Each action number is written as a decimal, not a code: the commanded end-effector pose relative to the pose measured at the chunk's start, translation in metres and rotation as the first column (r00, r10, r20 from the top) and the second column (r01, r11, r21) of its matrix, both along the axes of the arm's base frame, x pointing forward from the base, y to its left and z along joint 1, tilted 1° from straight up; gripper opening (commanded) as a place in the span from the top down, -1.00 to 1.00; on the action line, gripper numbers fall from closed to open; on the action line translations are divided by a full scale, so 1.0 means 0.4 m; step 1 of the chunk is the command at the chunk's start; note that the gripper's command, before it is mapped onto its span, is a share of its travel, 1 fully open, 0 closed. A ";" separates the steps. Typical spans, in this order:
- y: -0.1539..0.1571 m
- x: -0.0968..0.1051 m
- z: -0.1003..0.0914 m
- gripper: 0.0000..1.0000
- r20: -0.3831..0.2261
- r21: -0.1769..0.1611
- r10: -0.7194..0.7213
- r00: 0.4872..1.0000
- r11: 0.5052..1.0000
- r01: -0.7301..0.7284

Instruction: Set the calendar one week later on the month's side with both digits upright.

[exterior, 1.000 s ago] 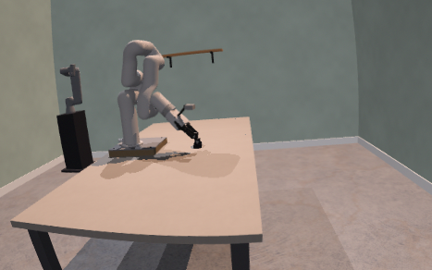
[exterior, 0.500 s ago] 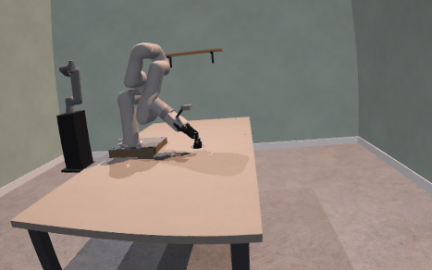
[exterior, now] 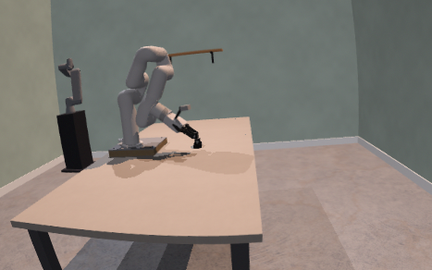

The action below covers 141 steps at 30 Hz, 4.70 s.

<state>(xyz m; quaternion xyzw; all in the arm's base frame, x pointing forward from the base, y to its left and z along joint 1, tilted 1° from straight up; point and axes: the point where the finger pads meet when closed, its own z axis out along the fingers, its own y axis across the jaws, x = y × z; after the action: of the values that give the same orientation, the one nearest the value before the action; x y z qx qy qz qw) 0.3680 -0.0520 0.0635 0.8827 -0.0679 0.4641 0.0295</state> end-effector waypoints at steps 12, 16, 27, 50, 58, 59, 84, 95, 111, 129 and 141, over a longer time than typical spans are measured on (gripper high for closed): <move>0.000 0.001 -0.005 0.47 0.004 0.000 0.000 1.000 1.000 0.000; 0.001 0.001 -0.012 0.47 0.004 0.000 0.000 1.000 1.000 0.000; 0.001 0.002 -0.039 0.47 0.004 0.000 0.001 1.000 1.000 -0.001; 0.000 0.002 -0.128 0.47 0.004 0.000 0.000 1.000 1.000 0.000; 0.000 0.003 -0.146 0.47 0.004 0.000 0.000 1.000 1.000 0.000; 0.000 0.003 -0.148 0.47 0.004 0.000 0.000 1.000 1.000 0.000; 0.000 0.002 -0.159 0.47 0.004 0.000 0.000 1.000 1.000 0.000; 0.000 0.002 -0.159 0.47 0.004 0.000 0.000 1.000 1.000 0.000; 0.000 0.003 -0.159 0.47 0.004 0.000 0.000 1.000 1.000 0.000; 0.001 0.003 -0.171 0.47 0.004 0.000 0.001 1.000 1.000 -0.001; 0.001 0.003 -0.172 0.47 0.004 0.000 0.001 1.000 1.000 -0.001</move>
<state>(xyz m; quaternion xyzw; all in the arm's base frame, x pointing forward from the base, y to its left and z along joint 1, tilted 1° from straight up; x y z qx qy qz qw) 0.3690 -0.0516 -0.0057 0.8820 -0.0676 0.4654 0.0291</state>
